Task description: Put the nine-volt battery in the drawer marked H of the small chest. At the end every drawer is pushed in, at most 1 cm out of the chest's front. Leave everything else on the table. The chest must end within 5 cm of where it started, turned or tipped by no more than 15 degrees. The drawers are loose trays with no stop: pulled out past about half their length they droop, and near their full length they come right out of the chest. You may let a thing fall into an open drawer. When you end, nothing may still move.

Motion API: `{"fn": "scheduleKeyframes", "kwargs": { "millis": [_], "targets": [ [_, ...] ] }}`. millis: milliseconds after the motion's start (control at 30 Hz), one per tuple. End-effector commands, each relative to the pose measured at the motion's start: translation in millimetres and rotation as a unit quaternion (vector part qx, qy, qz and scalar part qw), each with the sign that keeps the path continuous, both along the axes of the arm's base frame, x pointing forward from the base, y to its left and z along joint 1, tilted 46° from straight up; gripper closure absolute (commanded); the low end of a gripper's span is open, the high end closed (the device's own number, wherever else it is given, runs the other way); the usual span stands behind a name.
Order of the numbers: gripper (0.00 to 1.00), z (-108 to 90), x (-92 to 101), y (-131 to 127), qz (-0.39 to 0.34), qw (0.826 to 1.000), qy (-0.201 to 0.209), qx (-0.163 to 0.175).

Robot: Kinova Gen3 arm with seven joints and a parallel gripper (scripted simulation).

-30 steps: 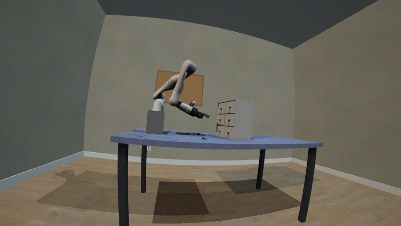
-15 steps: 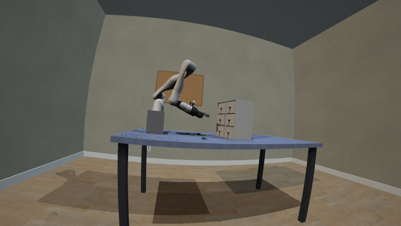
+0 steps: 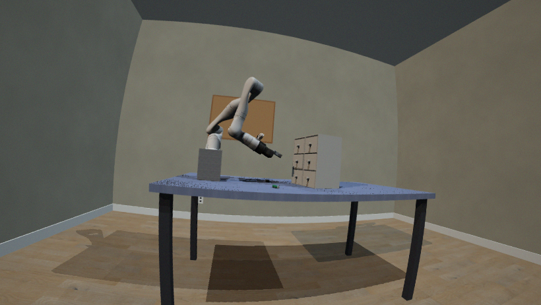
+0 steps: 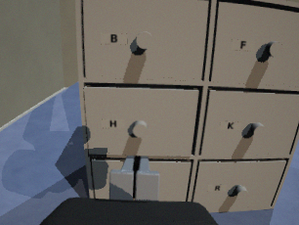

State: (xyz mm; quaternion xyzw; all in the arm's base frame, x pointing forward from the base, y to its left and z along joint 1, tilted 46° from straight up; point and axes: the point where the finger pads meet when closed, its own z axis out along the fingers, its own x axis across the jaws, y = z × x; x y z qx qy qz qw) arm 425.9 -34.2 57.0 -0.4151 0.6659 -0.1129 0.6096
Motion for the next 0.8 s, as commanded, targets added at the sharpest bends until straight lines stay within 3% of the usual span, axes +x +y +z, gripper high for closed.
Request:
{"fn": "scheduleKeyframes", "kwargs": {
  "millis": [0,767],
  "targets": [
    [1.0,7.5,-0.9,-5,0.013,1.0,0.007,-0.004],
    [1.0,20.7,-17.1,-23,0.11,0.989,0.102,-0.019]
  ]
}}
